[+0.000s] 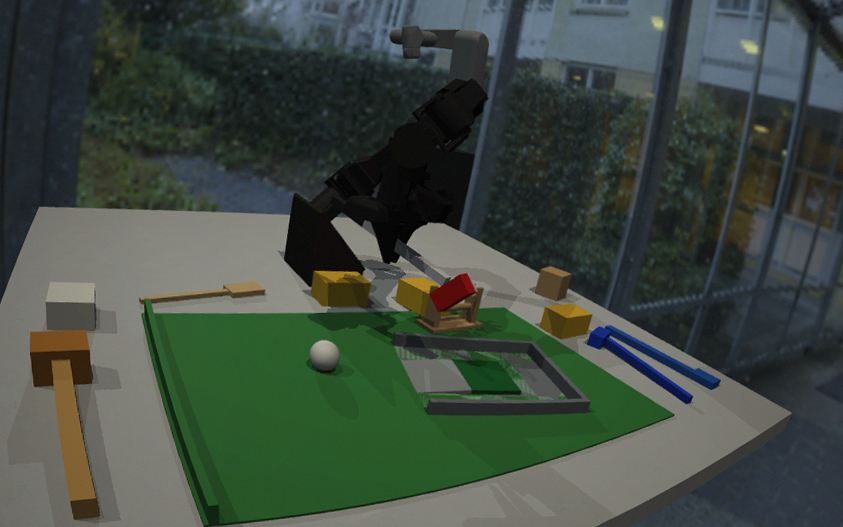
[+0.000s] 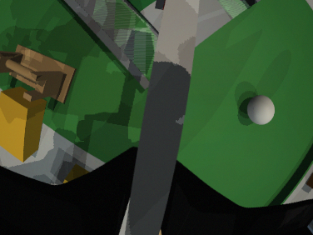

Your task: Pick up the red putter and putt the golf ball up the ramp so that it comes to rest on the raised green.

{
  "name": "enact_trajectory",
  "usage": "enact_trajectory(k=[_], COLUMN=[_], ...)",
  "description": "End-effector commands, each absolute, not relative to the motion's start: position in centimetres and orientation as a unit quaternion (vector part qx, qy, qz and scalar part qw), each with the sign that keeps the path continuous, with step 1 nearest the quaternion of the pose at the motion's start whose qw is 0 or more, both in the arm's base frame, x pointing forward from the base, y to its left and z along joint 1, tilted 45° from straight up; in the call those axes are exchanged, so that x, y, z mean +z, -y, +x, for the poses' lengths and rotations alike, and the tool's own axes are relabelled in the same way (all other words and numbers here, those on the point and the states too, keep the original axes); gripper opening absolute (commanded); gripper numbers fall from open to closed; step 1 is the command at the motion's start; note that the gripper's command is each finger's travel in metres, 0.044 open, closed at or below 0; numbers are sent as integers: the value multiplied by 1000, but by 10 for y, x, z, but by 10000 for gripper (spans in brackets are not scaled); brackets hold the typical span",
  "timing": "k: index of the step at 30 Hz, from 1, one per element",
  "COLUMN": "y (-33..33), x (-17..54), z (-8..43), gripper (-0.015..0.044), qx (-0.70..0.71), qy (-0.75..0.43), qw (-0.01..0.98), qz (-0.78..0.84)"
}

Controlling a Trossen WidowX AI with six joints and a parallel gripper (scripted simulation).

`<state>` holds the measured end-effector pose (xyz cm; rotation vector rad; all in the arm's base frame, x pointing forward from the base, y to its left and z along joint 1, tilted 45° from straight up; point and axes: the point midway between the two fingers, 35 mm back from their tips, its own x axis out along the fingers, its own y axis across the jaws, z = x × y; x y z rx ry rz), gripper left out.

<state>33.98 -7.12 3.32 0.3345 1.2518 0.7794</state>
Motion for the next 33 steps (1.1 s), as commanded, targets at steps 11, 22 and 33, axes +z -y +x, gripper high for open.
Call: enact_trajectory(k=[11, 22, 33], y=[134, 174, 162], x=[-32, -85, -104], z=[329, 305, 305], gripper=[0, 0, 0], qx=[238, 150, 145], qy=[-631, -663, -664], qw=[684, 632, 628], qz=[278, 373, 378])
